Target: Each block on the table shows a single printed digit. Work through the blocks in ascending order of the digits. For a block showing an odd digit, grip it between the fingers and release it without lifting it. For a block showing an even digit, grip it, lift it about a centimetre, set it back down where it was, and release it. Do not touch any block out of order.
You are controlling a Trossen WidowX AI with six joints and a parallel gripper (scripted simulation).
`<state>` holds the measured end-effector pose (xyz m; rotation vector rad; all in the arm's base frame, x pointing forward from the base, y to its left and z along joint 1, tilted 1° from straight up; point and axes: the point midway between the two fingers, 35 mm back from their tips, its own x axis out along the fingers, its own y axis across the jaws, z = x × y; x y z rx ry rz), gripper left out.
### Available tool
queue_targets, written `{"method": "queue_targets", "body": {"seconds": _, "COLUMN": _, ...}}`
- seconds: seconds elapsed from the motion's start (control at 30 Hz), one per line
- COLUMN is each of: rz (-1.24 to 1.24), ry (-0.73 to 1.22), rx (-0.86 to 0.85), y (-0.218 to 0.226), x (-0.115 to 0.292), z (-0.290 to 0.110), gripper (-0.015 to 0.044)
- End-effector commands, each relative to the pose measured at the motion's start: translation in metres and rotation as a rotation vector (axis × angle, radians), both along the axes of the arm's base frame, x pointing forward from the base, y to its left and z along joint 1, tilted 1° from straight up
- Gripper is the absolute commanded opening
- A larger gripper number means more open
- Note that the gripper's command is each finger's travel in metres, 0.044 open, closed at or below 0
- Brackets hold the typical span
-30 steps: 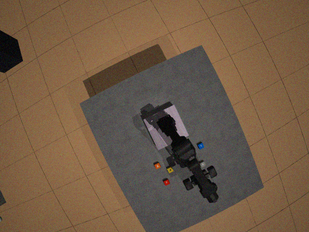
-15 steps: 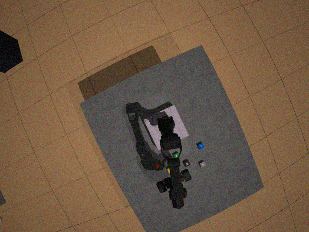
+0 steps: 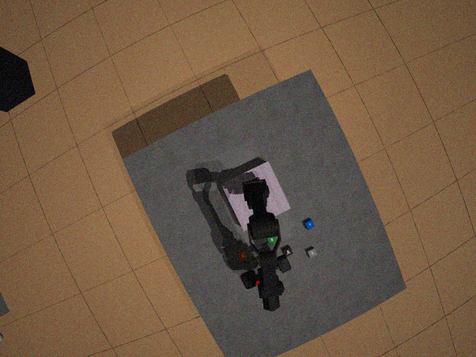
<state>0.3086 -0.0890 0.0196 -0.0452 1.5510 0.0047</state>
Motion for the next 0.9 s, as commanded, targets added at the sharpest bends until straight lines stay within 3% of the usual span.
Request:
{"method": "queue_targets", "body": {"seconds": 0.0, "rz": 0.001, "ry": 0.010, "rx": 0.002, "y": 0.000, "x": -0.002, "z": -0.009, "gripper": 0.0400}}
{"method": "queue_targets", "body": {"seconds": 0.67, "rz": 0.001, "ry": 0.010, "rx": 0.002, "y": 0.000, "x": -0.002, "z": -0.038, "gripper": 0.0400}}
{"method": "queue_targets", "body": {"seconds": 0.87, "rz": 0.001, "ry": 0.010, "rx": 0.002, "y": 0.000, "x": -0.002, "z": -0.038, "gripper": 0.0242}}
